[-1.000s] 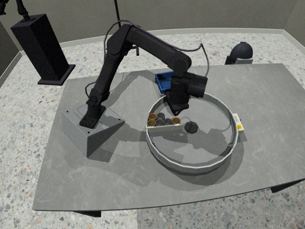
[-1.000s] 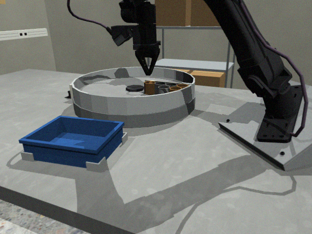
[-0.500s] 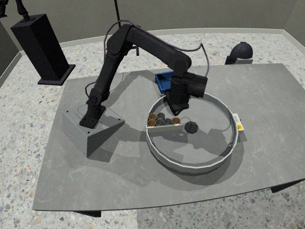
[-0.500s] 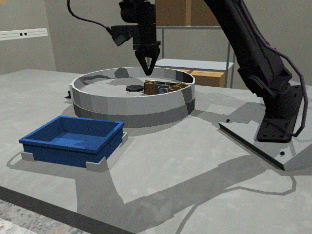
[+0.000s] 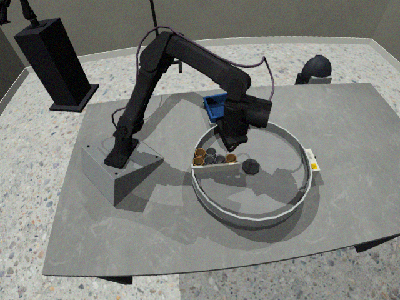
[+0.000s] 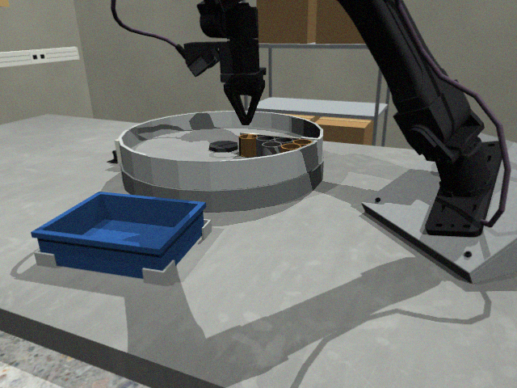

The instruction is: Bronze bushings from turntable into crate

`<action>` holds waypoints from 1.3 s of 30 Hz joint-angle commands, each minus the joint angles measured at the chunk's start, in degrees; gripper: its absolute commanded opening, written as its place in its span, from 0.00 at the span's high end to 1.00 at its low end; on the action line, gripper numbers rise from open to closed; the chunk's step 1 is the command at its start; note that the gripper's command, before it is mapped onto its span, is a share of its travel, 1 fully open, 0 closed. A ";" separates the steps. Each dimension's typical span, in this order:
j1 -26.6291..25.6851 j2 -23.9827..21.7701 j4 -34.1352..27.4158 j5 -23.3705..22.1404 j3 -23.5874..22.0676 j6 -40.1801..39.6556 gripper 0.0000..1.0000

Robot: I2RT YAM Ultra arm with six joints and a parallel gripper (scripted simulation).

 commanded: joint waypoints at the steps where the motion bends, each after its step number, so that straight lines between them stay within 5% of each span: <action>1: -1.31 -1.05 -0.09 -0.64 2.13 -0.27 0.85; 39: -1.34 0.40 -0.42 -0.65 2.39 -0.27 0.85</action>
